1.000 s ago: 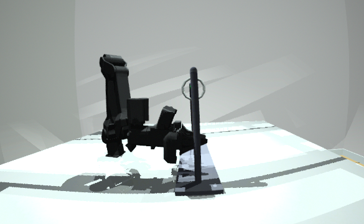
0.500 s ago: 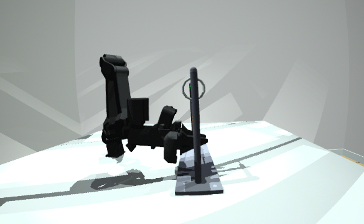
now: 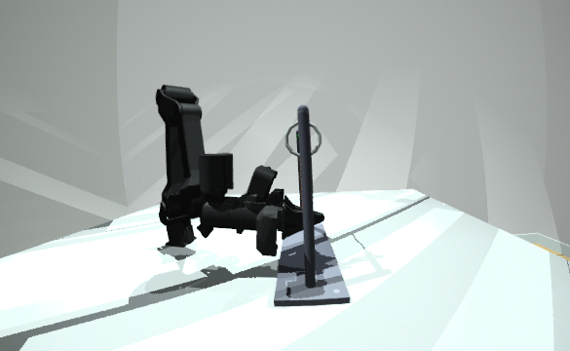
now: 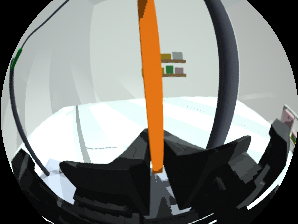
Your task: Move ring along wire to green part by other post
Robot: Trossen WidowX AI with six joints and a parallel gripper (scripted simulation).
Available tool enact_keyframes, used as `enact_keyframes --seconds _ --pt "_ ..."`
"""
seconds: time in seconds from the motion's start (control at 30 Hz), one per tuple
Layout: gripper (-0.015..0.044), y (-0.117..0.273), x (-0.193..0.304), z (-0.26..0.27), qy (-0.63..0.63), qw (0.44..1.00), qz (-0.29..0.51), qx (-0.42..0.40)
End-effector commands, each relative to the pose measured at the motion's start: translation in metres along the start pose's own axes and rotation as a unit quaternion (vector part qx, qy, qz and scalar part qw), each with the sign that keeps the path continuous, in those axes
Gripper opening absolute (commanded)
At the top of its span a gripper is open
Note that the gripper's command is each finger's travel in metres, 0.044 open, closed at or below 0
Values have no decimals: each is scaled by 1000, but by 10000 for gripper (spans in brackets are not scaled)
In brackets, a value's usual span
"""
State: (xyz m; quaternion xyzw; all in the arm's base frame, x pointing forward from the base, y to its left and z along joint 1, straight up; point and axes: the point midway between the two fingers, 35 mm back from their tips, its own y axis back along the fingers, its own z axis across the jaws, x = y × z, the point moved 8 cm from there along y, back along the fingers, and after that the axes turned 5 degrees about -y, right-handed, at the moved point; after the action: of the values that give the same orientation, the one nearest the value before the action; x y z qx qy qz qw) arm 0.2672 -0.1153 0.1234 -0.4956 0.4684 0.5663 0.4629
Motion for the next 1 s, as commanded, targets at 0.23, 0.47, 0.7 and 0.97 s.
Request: enact_keyframes --seconds 0.23,0.47,0.7,0.97 --pt "-150 0 0 0 0 1000 0 0" --pt "-150 0 -8 0 0 1000 0 -2" --pt "-150 1 -18 1 0 1000 0 -4" --pt "-150 1 -18 1 0 1000 0 -4"
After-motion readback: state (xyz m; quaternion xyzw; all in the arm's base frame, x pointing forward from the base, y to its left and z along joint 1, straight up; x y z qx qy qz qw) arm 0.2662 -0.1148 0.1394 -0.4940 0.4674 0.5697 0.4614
